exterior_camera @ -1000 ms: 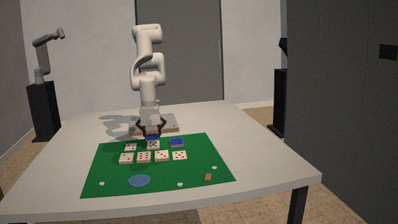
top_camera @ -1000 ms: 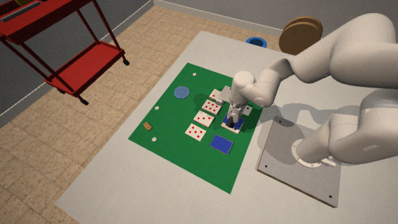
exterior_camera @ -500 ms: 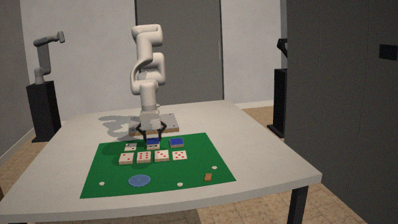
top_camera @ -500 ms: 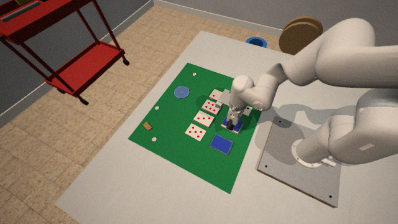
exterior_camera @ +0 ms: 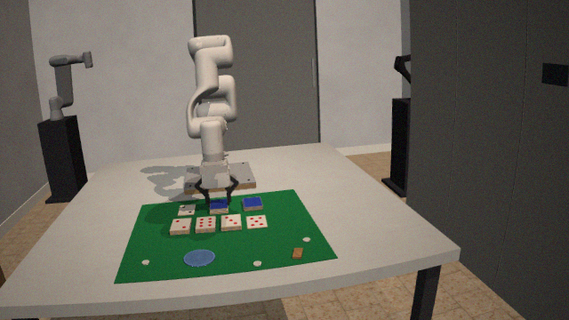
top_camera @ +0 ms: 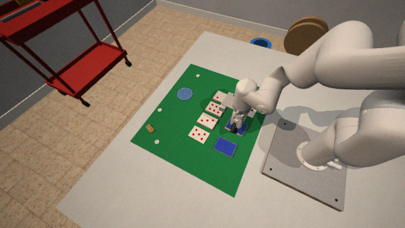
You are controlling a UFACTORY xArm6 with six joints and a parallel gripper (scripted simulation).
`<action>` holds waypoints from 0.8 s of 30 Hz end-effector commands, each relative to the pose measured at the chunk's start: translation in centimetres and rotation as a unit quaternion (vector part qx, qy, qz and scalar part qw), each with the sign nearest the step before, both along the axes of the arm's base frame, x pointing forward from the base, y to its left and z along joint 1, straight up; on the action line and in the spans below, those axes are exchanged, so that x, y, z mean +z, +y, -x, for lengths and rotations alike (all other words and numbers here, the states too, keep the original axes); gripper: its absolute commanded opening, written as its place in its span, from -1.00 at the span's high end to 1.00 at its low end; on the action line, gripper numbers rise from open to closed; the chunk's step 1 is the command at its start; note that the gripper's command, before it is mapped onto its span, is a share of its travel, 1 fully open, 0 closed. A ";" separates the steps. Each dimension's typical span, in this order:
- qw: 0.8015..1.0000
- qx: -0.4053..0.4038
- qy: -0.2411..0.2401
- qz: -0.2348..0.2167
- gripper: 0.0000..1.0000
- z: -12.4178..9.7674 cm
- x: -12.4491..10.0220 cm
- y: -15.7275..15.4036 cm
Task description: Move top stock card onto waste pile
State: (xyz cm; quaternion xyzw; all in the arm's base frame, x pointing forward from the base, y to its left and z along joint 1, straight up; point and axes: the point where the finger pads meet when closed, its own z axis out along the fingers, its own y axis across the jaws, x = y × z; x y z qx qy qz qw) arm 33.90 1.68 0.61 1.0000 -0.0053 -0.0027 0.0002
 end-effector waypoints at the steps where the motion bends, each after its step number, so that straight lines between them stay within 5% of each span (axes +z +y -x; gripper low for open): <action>1: 1.000 0.000 -0.002 0.000 -0.46 -0.1 0.1 0.0; 24: 1.000 0.000 -0.002 0.000 -0.46 -0.1 -0.5 0.0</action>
